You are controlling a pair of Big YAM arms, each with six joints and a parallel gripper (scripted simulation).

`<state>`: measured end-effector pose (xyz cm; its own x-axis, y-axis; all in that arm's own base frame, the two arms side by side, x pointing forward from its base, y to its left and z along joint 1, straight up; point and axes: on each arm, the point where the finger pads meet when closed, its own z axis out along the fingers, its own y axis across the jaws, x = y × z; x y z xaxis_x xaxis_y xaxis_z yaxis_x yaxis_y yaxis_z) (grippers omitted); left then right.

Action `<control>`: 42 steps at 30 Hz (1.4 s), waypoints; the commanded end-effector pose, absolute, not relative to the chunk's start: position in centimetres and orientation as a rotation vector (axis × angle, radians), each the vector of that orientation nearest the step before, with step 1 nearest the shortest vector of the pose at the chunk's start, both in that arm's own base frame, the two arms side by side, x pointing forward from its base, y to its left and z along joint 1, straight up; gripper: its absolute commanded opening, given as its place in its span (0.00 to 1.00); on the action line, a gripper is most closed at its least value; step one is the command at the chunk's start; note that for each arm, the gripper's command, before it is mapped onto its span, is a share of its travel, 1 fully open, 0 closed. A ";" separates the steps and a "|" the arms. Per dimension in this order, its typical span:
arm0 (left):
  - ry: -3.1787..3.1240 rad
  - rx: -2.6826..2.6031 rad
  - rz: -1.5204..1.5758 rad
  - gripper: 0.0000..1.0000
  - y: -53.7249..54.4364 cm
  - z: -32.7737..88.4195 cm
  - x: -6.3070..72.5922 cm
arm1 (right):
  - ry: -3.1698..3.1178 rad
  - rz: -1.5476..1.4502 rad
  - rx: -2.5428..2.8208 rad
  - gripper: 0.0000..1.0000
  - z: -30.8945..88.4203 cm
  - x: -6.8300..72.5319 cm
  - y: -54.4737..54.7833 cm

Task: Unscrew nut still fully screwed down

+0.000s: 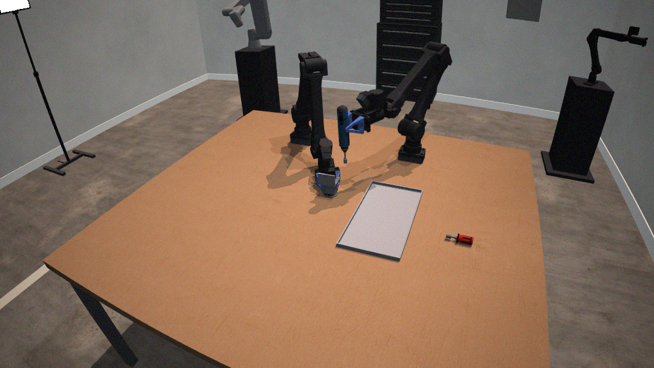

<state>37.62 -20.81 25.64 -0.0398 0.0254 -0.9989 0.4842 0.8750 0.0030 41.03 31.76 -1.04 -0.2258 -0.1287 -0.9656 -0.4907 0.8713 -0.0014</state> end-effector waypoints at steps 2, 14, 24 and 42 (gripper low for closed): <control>1.439 0.367 -0.406 0.42 -22.0 32.4 40.2 | 1.822 0.337 -0.492 0.59 -2.7 40.7 31.5; 1.440 0.368 -0.406 0.42 -22.5 32.4 41.1 | 1.822 0.337 -0.492 0.59 -2.7 40.7 31.5; 1.441 0.368 -0.406 0.42 -23.1 32.3 42.1 | 1.822 0.337 -0.492 0.59 -2.7 40.7 31.5; 1.441 0.368 -0.406 0.42 -23.9 32.2 43.6 | 1.822 0.337 -0.492 0.59 -2.7 40.7 31.5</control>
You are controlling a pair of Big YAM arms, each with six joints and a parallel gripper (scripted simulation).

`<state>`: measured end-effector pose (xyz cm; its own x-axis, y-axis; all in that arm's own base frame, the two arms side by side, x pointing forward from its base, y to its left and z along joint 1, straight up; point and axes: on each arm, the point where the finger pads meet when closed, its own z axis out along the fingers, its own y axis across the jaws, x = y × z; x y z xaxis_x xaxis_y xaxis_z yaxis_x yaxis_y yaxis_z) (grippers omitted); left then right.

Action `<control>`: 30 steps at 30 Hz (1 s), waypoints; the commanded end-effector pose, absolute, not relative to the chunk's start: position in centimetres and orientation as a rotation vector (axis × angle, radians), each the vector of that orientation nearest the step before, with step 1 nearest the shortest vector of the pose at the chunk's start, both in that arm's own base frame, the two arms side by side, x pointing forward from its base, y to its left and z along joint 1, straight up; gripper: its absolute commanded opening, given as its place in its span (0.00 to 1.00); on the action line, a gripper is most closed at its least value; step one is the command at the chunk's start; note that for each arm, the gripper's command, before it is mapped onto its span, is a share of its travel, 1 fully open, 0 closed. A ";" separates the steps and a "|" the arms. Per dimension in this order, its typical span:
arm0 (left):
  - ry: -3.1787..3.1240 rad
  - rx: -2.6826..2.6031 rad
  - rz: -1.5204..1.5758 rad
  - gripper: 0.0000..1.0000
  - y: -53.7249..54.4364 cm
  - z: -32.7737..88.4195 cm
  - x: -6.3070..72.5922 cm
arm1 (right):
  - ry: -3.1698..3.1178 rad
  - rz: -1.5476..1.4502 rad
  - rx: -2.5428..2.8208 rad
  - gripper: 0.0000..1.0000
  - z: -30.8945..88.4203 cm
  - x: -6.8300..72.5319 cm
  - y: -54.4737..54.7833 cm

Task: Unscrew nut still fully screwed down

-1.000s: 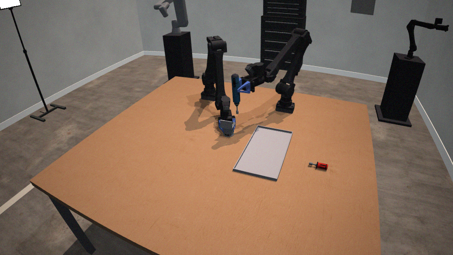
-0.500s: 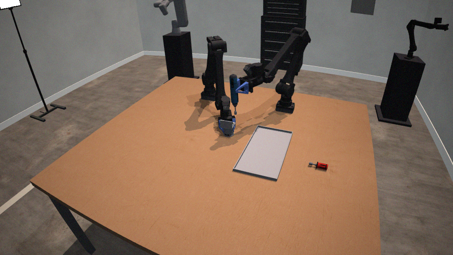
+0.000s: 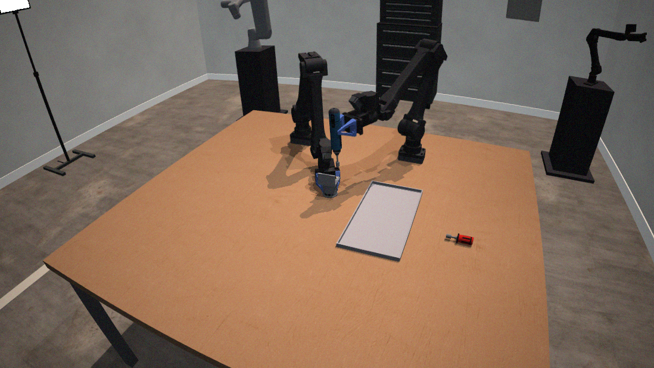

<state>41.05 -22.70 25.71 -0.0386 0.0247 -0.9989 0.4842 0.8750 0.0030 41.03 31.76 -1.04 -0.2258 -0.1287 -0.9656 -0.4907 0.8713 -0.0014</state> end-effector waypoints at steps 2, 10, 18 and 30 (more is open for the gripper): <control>1.441 0.369 -0.406 0.42 -24.0 32.2 43.8 | 1.822 0.337 -0.492 0.59 -2.7 40.7 31.5; 1.442 0.369 -0.406 0.42 -24.1 32.2 43.9 | 1.822 0.337 -0.492 0.59 -2.7 40.7 31.5; 1.442 0.369 -0.406 0.42 -24.2 32.2 44.2 | 1.822 0.337 -0.492 0.59 -2.7 40.7 31.5; 1.432 0.363 -0.410 0.42 -24.4 32.8 44.4 | 1.822 0.337 -0.492 0.59 -2.7 40.7 31.5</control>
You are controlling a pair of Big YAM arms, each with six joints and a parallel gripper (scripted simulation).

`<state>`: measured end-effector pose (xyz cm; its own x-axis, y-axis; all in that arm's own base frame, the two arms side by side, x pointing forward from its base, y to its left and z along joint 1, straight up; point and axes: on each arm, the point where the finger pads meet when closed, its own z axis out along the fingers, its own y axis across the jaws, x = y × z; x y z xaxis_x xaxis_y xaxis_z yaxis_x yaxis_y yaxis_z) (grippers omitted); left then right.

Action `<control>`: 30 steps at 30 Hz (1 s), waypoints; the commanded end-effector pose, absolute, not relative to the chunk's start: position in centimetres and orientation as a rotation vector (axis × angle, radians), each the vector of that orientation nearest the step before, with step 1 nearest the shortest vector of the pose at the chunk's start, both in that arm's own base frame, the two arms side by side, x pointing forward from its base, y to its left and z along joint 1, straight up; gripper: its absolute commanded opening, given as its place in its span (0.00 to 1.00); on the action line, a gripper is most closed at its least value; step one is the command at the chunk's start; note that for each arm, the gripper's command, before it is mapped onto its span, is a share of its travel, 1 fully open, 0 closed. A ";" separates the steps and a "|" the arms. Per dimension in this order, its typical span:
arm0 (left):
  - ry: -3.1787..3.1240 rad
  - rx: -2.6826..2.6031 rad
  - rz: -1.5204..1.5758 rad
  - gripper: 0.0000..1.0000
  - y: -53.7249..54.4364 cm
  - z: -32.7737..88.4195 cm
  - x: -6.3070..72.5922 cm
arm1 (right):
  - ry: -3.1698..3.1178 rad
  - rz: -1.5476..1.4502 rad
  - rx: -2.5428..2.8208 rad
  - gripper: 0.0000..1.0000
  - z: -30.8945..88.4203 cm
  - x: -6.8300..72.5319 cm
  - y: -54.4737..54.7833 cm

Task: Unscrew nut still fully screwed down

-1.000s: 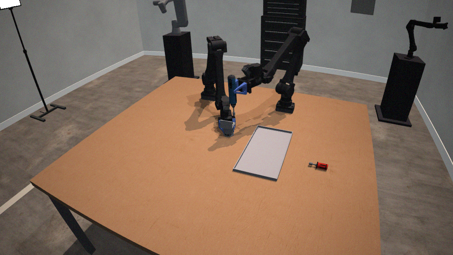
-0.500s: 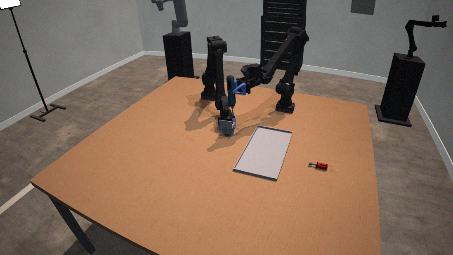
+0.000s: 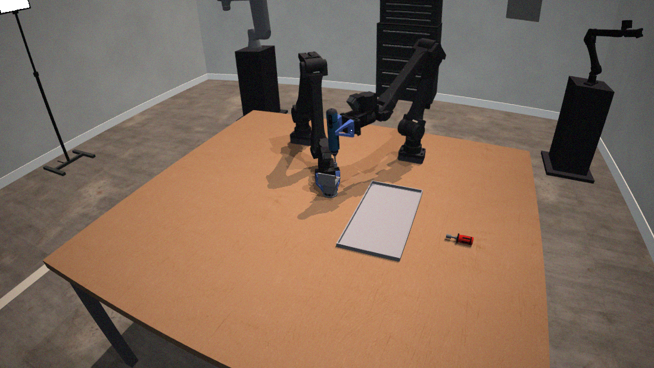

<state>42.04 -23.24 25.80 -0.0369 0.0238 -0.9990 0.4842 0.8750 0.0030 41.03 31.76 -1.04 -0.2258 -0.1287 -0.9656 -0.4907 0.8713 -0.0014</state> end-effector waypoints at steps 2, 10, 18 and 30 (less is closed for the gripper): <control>1.429 0.361 -0.412 0.42 -24.4 33.0 44.5 | 1.822 0.337 -0.492 0.59 -2.7 40.7 31.5; 1.422 0.358 -0.414 0.42 -24.5 33.4 44.7 | 1.822 0.337 -0.492 0.59 -2.7 40.7 31.5; 1.415 0.353 -0.418 0.42 -24.5 33.8 44.7 | 1.822 0.337 -0.492 0.59 -2.7 40.7 31.5; 1.414 0.352 -0.419 0.42 -24.6 33.9 44.9 | 1.822 0.337 -0.492 0.59 -2.7 40.7 31.5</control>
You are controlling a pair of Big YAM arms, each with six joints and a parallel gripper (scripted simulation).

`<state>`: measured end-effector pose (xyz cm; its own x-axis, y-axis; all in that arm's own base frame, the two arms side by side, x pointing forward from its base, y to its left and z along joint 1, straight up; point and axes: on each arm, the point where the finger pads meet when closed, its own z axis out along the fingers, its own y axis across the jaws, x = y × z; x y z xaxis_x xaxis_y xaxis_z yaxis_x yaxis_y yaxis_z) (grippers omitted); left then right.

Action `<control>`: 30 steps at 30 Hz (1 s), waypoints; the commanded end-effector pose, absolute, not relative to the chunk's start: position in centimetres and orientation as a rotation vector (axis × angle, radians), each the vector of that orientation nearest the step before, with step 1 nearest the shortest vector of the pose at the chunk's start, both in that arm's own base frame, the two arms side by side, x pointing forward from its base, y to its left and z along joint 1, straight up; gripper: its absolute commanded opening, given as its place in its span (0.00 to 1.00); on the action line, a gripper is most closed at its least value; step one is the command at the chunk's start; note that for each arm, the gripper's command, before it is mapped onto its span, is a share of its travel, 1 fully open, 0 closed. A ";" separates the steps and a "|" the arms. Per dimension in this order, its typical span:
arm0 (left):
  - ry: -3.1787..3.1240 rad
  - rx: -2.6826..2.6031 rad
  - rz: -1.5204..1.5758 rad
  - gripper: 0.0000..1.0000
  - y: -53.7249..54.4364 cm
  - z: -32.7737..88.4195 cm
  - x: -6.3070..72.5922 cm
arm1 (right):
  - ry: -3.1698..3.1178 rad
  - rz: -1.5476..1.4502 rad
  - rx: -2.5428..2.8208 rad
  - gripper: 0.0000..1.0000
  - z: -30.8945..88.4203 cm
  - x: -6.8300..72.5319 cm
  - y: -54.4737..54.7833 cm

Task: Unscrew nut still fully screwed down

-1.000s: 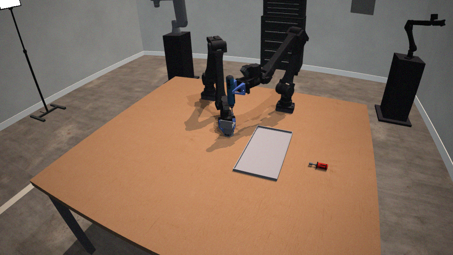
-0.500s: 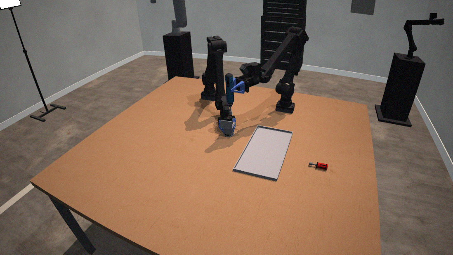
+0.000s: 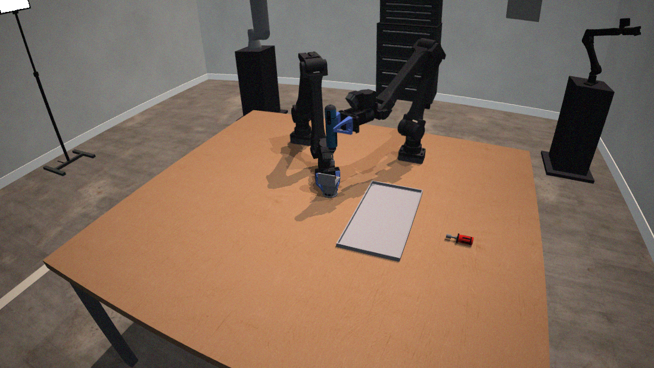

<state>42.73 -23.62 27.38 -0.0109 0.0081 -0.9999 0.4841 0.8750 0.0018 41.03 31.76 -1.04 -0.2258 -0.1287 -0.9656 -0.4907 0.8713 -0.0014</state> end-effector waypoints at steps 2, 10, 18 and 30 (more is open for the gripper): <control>1.412 0.351 -0.419 0.42 -24.6 34.0 44.9 | 1.822 0.337 -0.492 0.59 -2.7 40.7 31.5; 1.405 0.349 -0.419 0.42 -24.6 34.4 44.9 | 1.822 0.337 -0.492 0.59 -2.7 40.7 31.5; 1.406 0.349 -0.420 0.42 -24.6 34.4 44.9 | 1.822 0.337 -0.492 0.59 -2.7 40.7 31.5; 1.399 0.347 -0.420 0.42 -24.5 34.8 44.8 | 1.822 0.337 -0.492 0.59 -2.7 40.7 31.5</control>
<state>42.84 -23.68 27.65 -0.0069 0.0044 -1.0000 0.4840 0.8750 0.0005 41.03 31.76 -1.04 -0.2258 -0.1287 -0.9656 -0.4907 0.8713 -0.0014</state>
